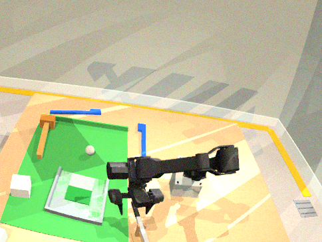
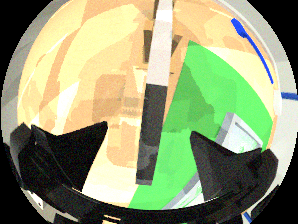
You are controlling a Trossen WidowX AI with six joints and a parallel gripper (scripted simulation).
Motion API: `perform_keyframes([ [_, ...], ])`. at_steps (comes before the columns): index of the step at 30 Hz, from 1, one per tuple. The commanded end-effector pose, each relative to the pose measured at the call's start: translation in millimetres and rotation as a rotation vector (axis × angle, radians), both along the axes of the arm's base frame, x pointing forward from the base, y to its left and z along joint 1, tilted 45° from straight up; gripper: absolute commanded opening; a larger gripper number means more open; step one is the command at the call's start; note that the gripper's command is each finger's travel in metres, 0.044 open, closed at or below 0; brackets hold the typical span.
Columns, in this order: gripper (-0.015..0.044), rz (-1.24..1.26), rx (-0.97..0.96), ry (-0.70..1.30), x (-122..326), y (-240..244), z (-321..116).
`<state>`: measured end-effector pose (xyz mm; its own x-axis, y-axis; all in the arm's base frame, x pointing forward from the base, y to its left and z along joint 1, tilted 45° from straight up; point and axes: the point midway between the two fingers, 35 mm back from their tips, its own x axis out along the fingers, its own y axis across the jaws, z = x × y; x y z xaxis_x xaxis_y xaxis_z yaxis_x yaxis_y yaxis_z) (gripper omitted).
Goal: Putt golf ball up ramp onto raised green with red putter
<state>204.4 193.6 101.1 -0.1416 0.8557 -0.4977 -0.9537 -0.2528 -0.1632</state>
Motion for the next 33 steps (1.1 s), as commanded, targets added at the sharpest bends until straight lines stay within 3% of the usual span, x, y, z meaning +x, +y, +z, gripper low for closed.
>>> perform_keyframes([
  [1, 0.0440, -0.002, -0.005, 0.006, -1.2, 1.8, -4.1],
  [16, 0.0046, 0.001, 0.000, 0.001, -0.3, 0.8, -0.7],
  [22, 0.0000, 0.000, 0.000, 0.001, -0.1, 0.3, -0.4],
  [33, 0.0000, -0.002, -0.020, -0.002, 7.9, -27.7, 21.2],
])
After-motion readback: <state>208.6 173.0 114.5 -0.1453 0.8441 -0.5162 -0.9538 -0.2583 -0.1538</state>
